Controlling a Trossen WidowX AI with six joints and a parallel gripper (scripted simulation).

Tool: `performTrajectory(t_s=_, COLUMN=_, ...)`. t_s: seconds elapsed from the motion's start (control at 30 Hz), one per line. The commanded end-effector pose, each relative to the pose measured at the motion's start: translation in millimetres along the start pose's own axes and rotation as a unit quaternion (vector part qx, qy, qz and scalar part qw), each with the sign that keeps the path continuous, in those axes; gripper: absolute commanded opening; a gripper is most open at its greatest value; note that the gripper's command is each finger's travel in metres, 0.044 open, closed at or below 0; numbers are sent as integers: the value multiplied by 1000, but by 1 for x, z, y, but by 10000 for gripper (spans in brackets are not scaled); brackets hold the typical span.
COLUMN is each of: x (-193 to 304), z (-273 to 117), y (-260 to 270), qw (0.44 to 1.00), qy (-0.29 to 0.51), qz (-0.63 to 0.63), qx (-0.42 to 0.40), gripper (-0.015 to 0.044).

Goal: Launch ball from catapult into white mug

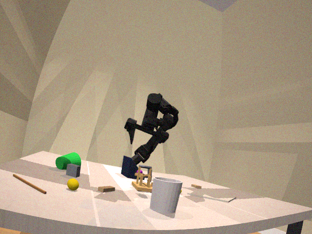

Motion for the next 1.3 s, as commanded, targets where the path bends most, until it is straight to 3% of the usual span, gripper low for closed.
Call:
performTrajectory(t_s=0.0, x=-37, z=0, y=6, qw=996, qy=-79, qz=-8, qx=-30, gripper=440)
performTrajectory(t_s=0.4, x=-108, z=-7, y=26, qw=965, qy=-227, qz=-40, qx=-121, gripper=440)
performTrajectory(t_s=1.13, x=-109, z=-8, y=27, qw=965, qy=-229, qz=-41, qx=-122, gripper=440)
performTrajectory(t_s=1.27, x=-109, z=-8, y=27, qw=965, qy=-229, qz=-41, qx=-122, gripper=335)
Point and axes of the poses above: the point midway between the two fingers, 35 mm back from their tips, its own z axis out along the fingers, its own y axis across the jaws, x = y × z, the point moved 6 cm from there along -z, back along the fingers, and after that the axes turned 13 degrees about z, right-handed, at the moved point
